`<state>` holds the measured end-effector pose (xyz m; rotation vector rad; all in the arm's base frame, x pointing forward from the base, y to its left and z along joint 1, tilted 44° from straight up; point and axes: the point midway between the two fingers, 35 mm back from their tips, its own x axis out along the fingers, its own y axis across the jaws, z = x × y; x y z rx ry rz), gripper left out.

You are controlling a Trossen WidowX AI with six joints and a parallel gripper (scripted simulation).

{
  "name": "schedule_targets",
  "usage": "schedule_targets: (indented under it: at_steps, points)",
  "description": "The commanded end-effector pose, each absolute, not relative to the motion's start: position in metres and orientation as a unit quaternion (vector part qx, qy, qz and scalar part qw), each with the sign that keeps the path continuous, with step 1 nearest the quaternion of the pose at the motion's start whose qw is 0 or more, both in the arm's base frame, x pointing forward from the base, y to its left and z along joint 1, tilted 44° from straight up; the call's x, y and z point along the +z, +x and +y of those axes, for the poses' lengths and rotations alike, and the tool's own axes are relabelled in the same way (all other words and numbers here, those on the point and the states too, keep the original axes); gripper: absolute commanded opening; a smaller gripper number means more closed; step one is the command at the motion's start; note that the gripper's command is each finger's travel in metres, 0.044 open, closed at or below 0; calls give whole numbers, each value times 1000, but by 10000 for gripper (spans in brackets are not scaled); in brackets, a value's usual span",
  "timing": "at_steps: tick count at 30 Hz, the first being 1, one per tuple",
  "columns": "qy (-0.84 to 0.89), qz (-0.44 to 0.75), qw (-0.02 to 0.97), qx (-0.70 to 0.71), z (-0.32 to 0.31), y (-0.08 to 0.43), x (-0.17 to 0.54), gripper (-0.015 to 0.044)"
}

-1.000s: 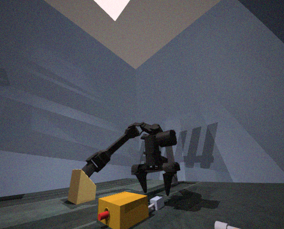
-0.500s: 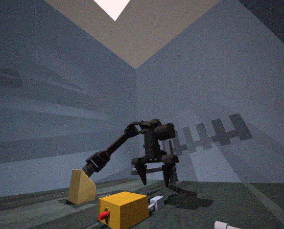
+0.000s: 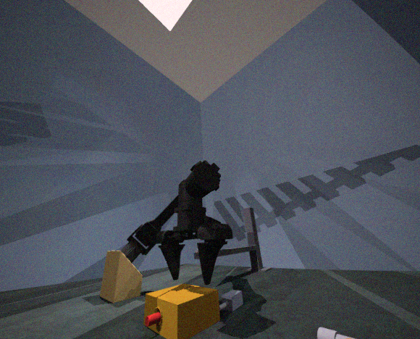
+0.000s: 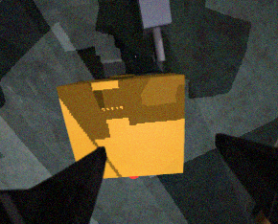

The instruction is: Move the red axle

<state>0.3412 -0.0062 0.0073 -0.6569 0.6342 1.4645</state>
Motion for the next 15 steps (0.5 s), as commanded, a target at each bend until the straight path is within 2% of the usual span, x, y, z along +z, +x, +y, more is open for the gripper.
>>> schedule_targets:
  at_steps: [1, 15]
  points:
    - [-274, 287, 655, 643, -51, 315, -38, 440]
    - [-272, 287, 656, 643, -53, 310, -50, 440]
